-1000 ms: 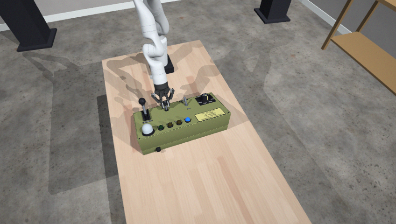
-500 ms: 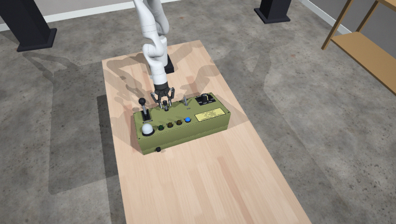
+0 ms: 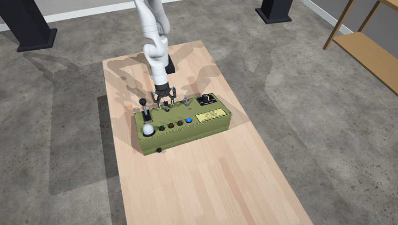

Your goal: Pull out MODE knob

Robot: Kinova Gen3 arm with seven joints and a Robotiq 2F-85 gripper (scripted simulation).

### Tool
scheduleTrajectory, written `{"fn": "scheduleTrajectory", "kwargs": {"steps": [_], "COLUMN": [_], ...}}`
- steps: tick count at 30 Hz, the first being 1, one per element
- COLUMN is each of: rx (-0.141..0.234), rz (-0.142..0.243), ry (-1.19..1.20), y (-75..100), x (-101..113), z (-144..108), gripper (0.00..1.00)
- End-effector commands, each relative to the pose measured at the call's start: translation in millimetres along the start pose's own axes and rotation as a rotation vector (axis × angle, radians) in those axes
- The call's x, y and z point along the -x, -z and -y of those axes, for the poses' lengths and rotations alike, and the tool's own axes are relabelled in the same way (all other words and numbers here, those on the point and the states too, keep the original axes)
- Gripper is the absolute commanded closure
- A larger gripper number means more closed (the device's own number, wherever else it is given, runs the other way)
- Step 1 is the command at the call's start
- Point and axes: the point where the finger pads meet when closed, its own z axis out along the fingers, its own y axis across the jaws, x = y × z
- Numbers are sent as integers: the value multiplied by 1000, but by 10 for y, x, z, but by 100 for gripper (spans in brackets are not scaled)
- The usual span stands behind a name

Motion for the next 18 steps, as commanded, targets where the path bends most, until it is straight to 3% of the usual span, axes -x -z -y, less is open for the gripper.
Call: {"fn": "scheduleTrajectory", "kwargs": {"steps": [1, 9, 18], "rx": [-1, -1, -1], "rz": [1, 1, 1], "ry": [0, 0, 0], "y": [5, 82, 477], "x": [6, 6, 5], "z": [2, 2, 1], "gripper": [23, 23, 23]}}
